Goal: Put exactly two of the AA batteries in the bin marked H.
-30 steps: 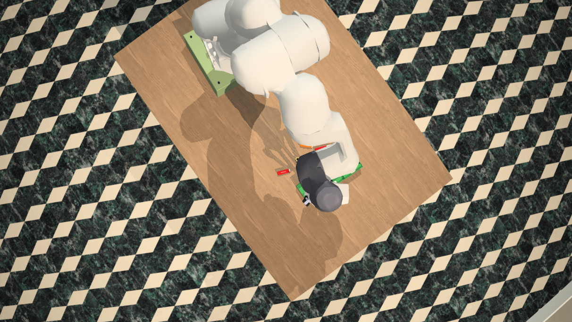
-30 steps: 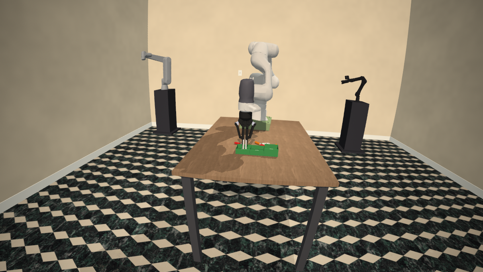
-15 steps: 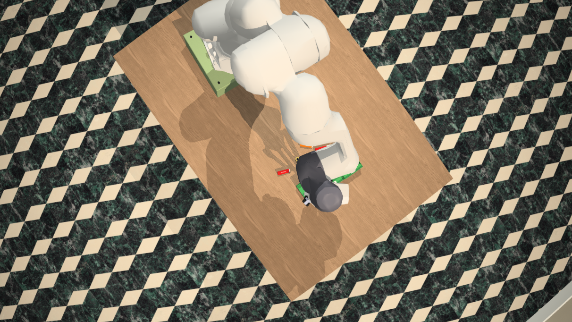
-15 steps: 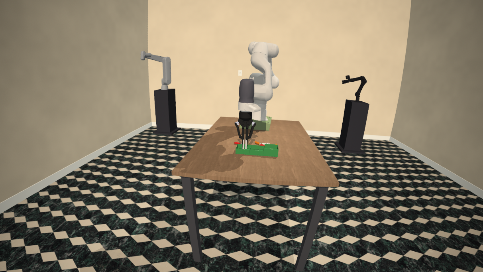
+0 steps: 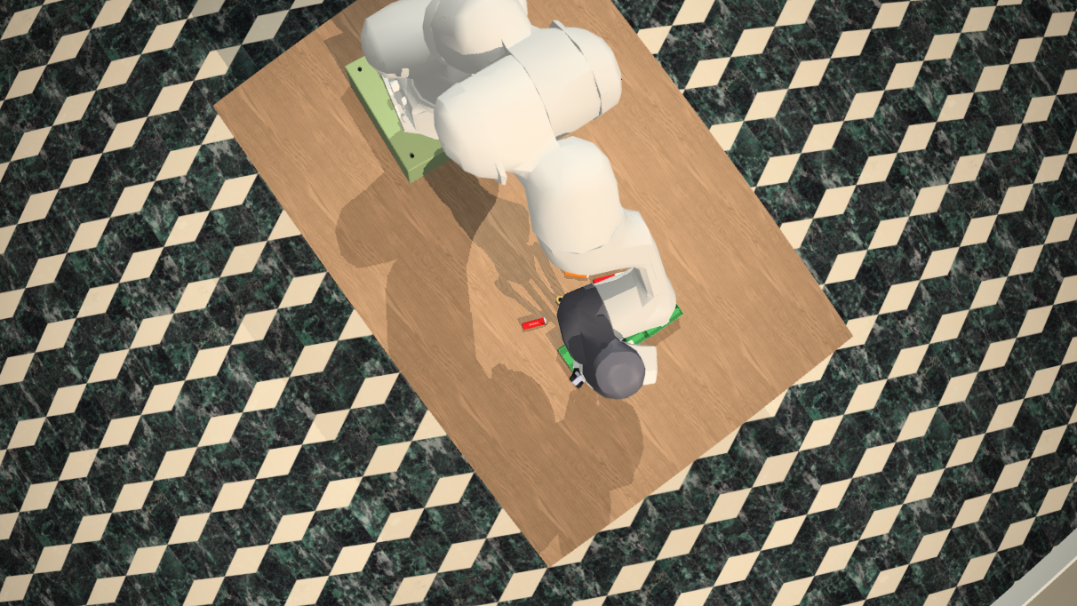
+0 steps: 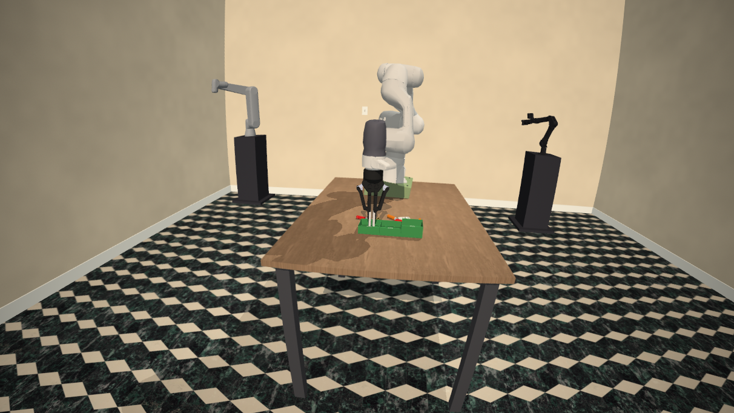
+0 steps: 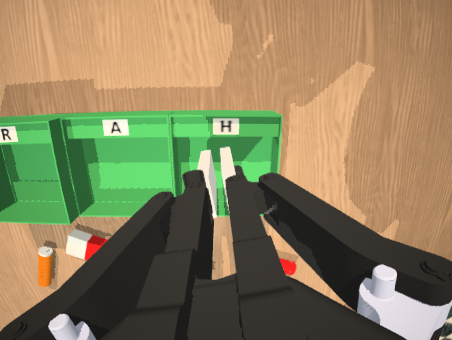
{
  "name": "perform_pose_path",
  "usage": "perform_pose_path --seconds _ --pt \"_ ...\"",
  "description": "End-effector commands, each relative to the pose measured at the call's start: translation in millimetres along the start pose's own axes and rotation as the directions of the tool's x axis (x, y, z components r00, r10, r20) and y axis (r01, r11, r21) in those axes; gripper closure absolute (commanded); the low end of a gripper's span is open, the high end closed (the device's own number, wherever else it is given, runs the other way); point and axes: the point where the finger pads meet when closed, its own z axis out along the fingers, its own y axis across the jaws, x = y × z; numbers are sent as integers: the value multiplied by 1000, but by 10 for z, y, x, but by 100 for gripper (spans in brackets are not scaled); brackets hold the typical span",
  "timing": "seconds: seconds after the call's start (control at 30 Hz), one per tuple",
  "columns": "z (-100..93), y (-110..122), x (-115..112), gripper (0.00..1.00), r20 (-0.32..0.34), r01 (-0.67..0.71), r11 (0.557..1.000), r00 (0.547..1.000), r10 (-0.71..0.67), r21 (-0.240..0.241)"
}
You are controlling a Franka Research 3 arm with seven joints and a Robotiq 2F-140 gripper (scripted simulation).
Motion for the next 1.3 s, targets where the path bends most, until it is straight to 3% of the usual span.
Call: perform_pose_path --seconds 0.0,0.83,1.1,1.27 --pt "-5 -8 23 95 -4 8 1000 1000 -8 -2" --pt "-285 -8 22 95 -4 8 1000 1000 -8 -2" --pt "-599 -9 20 95 -4 8 1000 1000 -8 -2" --pt "-599 -9 20 95 -4 8 1000 1000 -8 -2"
